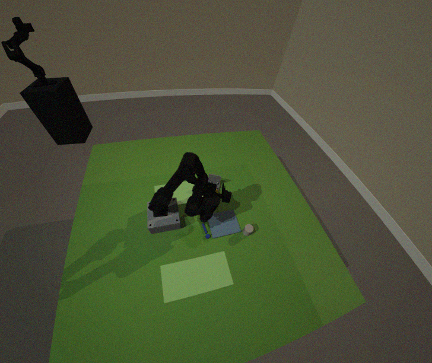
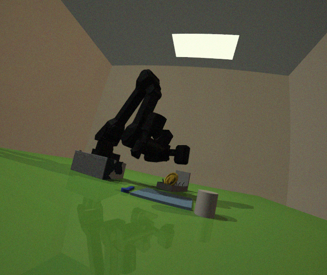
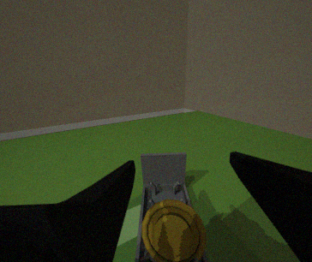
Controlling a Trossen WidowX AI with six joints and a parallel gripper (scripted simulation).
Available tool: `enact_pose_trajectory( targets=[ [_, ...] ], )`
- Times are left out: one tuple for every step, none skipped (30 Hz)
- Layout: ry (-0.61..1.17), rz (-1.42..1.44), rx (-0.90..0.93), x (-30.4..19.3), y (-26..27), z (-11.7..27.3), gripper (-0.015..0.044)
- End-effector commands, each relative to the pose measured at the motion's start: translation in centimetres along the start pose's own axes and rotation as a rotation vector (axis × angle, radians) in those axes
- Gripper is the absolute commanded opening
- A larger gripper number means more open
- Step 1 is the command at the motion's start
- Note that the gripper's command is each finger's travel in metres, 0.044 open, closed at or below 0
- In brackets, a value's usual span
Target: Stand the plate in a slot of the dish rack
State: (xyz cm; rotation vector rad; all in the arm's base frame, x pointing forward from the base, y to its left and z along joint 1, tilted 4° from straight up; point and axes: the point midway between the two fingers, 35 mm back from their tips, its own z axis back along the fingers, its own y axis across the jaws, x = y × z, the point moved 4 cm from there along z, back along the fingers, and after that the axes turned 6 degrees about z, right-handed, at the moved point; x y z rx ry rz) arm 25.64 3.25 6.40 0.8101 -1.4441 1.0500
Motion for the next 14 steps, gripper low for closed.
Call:
enact_pose_trajectory(
  targets=[
    [-0.014, 0.000, 0.000, 3.7, -0.6, 0.3, 0.0400],
    [-0.015, 0.001, 0.000, 4.1, -0.7, 0.4, 0.0400],
    [-0.015, 0.001, 0.000, 4.3, -0.8, 0.4, 0.0400],
    [-0.015, 0.001, 0.000, 4.3, -0.8, 0.4, 0.0400],
    [-0.015, 0.001, 0.000, 4.3, -0.8, 0.4, 0.0400],
    [-0.015, 0.001, 0.000, 4.3, -0.8, 0.4, 0.0400],
    [-0.015, 0.001, 0.000, 4.3, -0.8, 0.4, 0.0400],
    [-0.014, -0.002, -0.003, 4.3, -0.9, 0.4, 0.0400],
    [-0.012, -0.012, -0.014, 4.2, -1.2, 0.3, 0.0400],
    [-0.007, -0.029, -0.031, 4.1, -1.7, 0.3, 0.0400],
    [0.000, -0.050, -0.052, 4.1, -2.4, 0.2, 0.0400],
    [0.007, -0.070, -0.073, 4.0, -3.0, 0.2, 0.0400],
    [0.015, -0.090, -0.093, 3.9, -3.6, 0.2, 0.0400],
    [0.024, -0.110, -0.114, 3.8, -4.2, 0.1, 0.0400]
  ],
)
